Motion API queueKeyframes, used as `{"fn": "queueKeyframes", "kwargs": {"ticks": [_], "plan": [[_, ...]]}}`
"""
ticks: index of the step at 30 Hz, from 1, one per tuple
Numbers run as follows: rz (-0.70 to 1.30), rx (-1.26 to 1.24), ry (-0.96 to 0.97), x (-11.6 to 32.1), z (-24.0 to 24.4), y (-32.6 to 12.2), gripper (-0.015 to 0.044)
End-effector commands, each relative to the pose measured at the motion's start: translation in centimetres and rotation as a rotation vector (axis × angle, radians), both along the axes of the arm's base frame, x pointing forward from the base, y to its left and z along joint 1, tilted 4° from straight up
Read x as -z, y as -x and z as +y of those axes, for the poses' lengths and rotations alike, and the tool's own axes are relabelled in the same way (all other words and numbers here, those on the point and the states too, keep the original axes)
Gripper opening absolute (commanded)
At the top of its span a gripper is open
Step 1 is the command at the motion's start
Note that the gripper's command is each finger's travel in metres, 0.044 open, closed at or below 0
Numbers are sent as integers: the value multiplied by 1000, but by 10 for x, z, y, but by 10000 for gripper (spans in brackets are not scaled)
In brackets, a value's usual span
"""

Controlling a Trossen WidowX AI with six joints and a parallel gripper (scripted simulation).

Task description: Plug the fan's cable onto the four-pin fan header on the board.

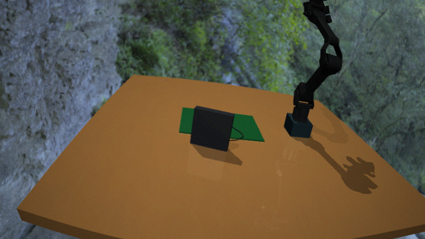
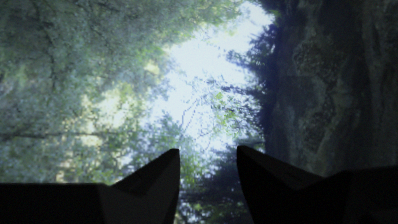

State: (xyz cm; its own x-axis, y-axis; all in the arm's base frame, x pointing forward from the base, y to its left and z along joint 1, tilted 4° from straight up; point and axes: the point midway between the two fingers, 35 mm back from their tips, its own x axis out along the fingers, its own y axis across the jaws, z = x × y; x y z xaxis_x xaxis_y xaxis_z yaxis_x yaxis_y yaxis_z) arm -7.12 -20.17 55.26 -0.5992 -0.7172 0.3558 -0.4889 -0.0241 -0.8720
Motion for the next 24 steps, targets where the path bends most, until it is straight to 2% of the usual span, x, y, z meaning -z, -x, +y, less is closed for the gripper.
{"fn": "queueKeyframes", "kwargs": {"ticks": [1, 4, 6, 11, 18, 24], "plan": [[0, 0, 0, 0, 0, 0, 165], [0, 0, 0, 0, 0, 0, 243], [-2, -31, -14, 3, -8, -6, 210], [-21, -256, -121, 30, -59, -58, 210], [-57, -571, -317, 84, -107, -152, 210], [-91, -812, -526, 142, -117, -240, 210]]}}
